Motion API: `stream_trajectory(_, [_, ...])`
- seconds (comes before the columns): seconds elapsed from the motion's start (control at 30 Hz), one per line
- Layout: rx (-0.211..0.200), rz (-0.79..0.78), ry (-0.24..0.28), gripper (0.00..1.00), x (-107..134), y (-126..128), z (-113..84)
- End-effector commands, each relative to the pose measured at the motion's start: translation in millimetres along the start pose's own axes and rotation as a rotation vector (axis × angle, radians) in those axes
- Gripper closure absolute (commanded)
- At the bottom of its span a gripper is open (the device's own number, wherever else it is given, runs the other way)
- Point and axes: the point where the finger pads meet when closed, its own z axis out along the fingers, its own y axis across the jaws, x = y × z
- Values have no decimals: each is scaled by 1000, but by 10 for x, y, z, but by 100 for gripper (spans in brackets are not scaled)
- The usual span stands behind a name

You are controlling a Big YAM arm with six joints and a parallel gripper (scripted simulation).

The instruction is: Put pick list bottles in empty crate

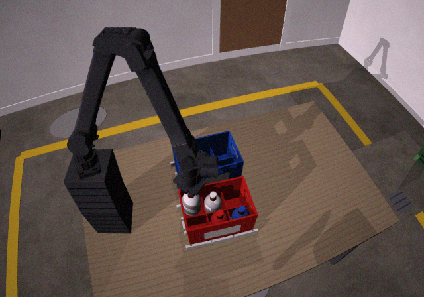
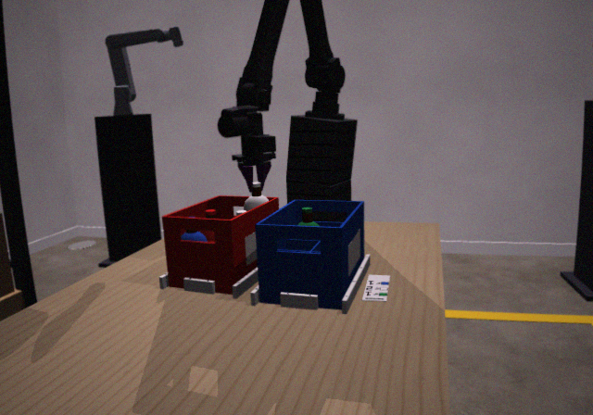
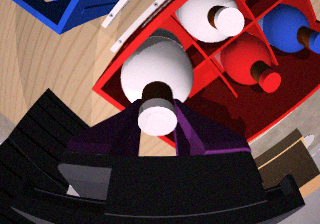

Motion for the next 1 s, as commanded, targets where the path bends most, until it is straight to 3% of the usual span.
stream_trajectory(0.0, [33,-1,-21,100,-36,-133,-262])
stream_trajectory(0.97, [39,-2,-24,100,-45,-151,-692])
